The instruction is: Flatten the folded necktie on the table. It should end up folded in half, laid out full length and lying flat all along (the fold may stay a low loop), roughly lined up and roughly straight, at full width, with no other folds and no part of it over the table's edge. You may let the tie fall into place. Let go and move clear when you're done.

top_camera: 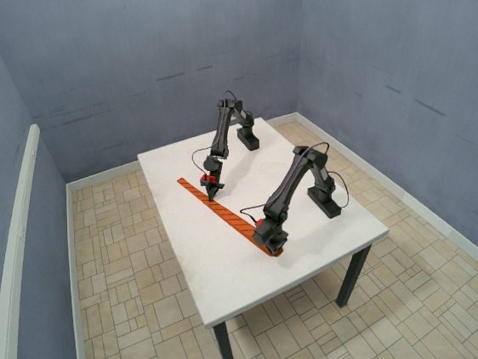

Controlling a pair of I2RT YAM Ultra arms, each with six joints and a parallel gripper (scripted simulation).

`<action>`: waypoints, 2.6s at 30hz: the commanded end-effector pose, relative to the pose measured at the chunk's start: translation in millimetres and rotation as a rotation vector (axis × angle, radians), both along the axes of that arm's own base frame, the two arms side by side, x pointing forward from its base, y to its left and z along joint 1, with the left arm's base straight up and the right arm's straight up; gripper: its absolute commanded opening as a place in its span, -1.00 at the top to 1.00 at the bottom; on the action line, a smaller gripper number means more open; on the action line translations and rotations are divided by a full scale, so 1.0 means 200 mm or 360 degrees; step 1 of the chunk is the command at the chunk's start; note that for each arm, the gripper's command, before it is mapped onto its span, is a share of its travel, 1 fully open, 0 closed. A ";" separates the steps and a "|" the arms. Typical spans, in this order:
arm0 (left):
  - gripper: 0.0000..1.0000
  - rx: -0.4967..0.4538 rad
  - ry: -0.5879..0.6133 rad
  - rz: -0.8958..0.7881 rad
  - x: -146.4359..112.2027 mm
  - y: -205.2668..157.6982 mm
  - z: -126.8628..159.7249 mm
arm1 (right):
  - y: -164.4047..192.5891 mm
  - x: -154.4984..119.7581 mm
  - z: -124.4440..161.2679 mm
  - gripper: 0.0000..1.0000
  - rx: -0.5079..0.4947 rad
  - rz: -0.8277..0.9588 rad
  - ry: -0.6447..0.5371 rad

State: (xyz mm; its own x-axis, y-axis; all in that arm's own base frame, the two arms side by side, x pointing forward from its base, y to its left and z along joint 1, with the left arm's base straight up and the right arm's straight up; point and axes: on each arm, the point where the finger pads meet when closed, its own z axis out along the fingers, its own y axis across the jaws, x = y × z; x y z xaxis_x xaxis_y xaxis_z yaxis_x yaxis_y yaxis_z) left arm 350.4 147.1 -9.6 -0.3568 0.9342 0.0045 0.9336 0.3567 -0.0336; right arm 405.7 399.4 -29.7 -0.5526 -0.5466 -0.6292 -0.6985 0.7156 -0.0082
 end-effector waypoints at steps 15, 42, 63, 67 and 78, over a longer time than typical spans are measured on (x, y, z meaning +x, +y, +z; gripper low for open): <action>0.23 0.0012 -0.0053 -0.0007 0.02 0.01 0.22 | 0.01 0.00 0.01 0.91 0.0029 0.0002 -0.0011; 0.23 0.0012 -0.0053 -0.0007 0.02 0.01 0.31 | 0.01 0.00 0.01 0.91 0.0029 0.0002 -0.0011; 0.23 0.0012 -0.0053 -0.0007 0.00 0.02 0.40 | 0.01 0.00 0.01 0.91 0.0029 0.0002 -0.0011; 0.23 0.0012 -0.0053 -0.0007 0.00 0.02 0.44 | 0.01 0.00 0.01 0.91 0.0029 0.0002 -0.0011; 0.23 0.0012 -0.0053 -0.0007 -0.02 0.03 0.50 | 0.01 0.00 0.01 0.91 0.0029 0.0002 -0.0011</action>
State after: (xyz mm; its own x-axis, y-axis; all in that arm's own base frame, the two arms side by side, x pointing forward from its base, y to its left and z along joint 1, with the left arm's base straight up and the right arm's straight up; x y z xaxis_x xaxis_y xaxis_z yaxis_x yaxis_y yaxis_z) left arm 343.9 146.6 66.3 -0.3518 0.9361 0.0036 0.9350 0.3516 -0.0461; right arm 405.7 399.4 -29.7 -0.5526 -0.5466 -0.6292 -0.6985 0.7156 -0.0082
